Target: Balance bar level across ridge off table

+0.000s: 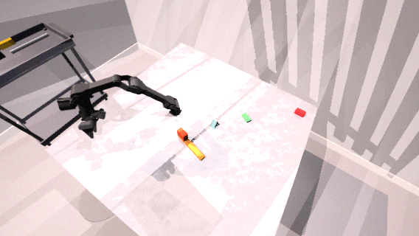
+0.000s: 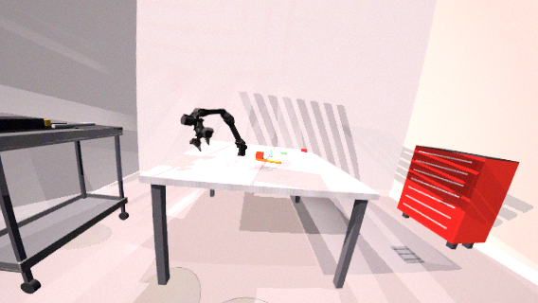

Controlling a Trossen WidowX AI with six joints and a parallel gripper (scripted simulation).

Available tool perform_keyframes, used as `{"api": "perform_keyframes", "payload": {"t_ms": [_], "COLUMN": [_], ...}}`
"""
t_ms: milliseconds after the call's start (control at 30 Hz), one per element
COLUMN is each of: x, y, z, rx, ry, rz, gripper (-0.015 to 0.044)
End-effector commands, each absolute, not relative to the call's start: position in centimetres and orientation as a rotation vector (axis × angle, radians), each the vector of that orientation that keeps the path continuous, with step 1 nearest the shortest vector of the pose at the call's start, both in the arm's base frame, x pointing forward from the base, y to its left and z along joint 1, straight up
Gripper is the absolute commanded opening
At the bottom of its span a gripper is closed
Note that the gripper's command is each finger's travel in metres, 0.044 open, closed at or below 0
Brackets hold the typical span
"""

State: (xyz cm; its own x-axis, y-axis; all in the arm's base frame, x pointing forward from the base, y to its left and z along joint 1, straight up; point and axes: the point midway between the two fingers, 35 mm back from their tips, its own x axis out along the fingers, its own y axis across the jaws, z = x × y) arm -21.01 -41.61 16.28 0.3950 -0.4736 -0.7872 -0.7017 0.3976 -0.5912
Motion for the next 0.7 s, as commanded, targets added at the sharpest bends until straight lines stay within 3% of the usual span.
{"api": "perform_keyframes", "payload": {"t_ms": [0,100,667], "x": [-20.9,-19.4,-9.3], "y": [-41.6,-42.0,-43.0], "z": [16.3,16.4,17.2], "rx": [-1.242,-1.314,-1.823], "ry": [1.239,1.225,1.037], "rz": [0.211,0.29,0.788], "gripper": [0.0374,0.0315,0.0315]}}
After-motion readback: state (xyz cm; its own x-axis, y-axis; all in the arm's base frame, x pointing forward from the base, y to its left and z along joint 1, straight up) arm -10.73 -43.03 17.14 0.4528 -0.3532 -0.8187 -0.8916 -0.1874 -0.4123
